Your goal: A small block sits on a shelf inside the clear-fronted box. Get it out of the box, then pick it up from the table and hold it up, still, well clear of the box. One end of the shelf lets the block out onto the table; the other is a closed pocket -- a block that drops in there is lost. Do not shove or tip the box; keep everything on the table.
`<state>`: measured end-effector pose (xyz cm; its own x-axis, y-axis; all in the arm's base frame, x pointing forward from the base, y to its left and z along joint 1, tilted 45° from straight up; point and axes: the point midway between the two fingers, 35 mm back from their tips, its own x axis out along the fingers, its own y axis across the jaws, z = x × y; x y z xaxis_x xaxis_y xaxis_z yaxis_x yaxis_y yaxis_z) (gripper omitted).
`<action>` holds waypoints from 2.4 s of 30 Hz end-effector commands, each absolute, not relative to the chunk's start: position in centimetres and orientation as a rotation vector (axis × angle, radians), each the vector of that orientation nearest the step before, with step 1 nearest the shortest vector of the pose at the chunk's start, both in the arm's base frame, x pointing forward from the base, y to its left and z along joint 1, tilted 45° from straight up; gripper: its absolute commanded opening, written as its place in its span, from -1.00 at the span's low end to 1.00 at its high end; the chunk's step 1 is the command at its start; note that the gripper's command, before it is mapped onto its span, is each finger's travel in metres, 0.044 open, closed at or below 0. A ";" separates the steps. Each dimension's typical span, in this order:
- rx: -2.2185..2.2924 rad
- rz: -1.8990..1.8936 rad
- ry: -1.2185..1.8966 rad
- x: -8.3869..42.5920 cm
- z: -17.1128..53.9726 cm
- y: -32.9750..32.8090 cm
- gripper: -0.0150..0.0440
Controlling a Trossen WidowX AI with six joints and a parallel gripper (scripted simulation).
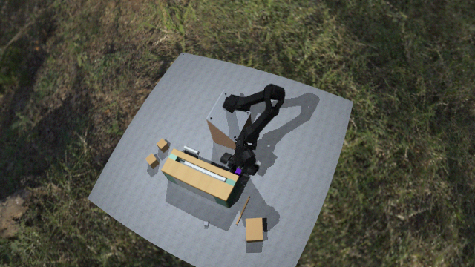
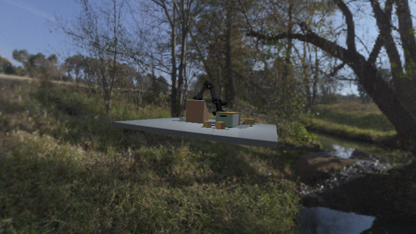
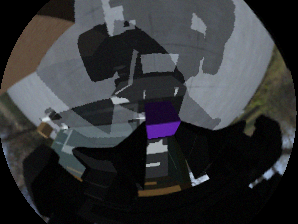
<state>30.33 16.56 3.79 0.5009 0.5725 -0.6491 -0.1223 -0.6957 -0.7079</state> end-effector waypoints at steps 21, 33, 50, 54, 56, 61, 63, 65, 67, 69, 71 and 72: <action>-1.656 1.205 -0.122 29.4 6.7 13.1 -0.49; -1.243 1.143 0.140 28.9 6.9 12.1 -0.49; -0.646 0.998 0.463 28.2 7.2 10.8 -0.49; -0.505 0.956 0.531 28.1 7.3 10.5 -0.49; -0.434 0.934 0.564 28.0 7.3 10.4 -0.49; -0.256 0.875 0.644 27.8 7.4 10.0 -0.49; -0.185 0.850 0.674 27.7 7.5 9.9 -0.49; -0.114 0.825 0.704 27.6 7.5 9.8 -0.49; -0.043 0.798 0.734 27.5 7.6 9.6 -0.49; 0.028 0.772 0.762 27.4 7.6 9.5 -0.49; 0.099 0.744 0.790 27.3 7.7 9.4 -0.49; 0.135 0.730 0.804 27.3 7.7 9.3 -0.49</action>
